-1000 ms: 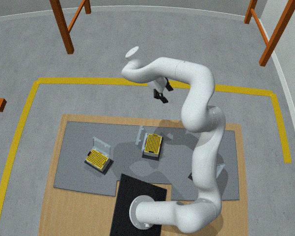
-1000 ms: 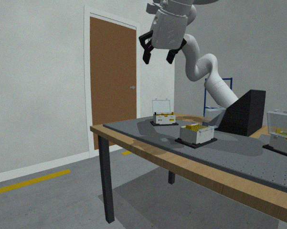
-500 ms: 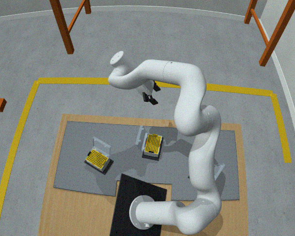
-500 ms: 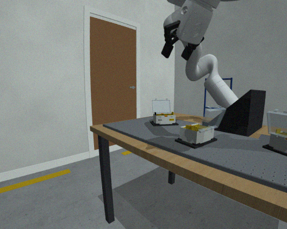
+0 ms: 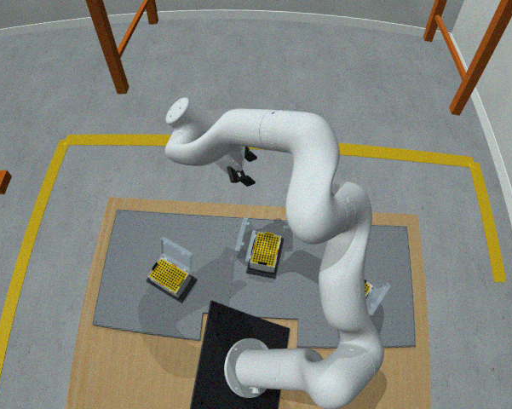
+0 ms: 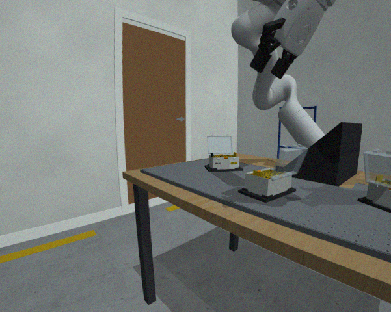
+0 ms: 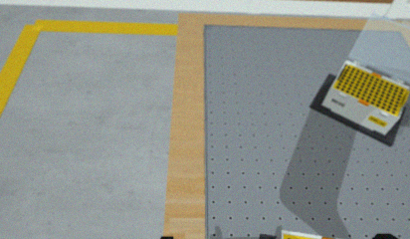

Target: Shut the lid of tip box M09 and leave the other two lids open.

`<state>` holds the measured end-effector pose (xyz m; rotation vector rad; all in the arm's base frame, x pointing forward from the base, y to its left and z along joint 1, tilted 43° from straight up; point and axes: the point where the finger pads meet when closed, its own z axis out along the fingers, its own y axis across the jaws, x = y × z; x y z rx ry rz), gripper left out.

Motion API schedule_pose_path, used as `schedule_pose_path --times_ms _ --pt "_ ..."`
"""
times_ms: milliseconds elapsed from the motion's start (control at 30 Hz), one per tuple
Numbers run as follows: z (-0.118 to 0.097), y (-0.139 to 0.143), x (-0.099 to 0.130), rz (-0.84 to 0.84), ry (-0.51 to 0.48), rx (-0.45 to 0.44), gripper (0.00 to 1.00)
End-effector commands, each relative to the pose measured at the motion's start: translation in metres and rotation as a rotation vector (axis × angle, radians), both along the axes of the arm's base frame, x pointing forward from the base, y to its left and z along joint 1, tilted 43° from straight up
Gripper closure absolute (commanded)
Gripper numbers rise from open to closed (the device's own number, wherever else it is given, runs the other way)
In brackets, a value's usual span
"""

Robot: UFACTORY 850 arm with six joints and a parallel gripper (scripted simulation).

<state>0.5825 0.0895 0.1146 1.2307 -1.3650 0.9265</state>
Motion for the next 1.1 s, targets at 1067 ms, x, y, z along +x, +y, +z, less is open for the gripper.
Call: schedule_pose_path --times_ms 1067 --pt "-0.082 0.115 -0.069 0.296 0.188 0.074 0.00"
